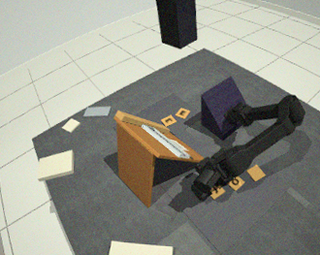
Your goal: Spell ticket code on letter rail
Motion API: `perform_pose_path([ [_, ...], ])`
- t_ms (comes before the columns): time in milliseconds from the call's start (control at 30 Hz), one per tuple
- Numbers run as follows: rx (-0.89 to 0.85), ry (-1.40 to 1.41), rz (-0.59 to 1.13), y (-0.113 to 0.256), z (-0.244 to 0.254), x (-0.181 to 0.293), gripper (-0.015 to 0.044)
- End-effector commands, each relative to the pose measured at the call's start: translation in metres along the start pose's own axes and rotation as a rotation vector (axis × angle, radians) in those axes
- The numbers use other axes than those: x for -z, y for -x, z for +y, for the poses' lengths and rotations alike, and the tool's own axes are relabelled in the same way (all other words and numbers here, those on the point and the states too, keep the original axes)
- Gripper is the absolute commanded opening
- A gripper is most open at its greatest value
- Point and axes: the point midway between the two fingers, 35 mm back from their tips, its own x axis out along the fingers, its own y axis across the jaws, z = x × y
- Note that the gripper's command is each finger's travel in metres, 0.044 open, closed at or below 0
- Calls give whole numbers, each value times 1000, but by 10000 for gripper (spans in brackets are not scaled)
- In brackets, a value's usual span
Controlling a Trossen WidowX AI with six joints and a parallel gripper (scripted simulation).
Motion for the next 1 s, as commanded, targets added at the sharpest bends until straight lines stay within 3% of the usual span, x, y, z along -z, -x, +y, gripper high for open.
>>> perform_pose_path([
  [0,2,-5,-4,-1,0,-1,340],
  [733,2,-5,-4,-1,0,-1,340],
  [967,2,-5,-4,-1,0,-1,274],
])
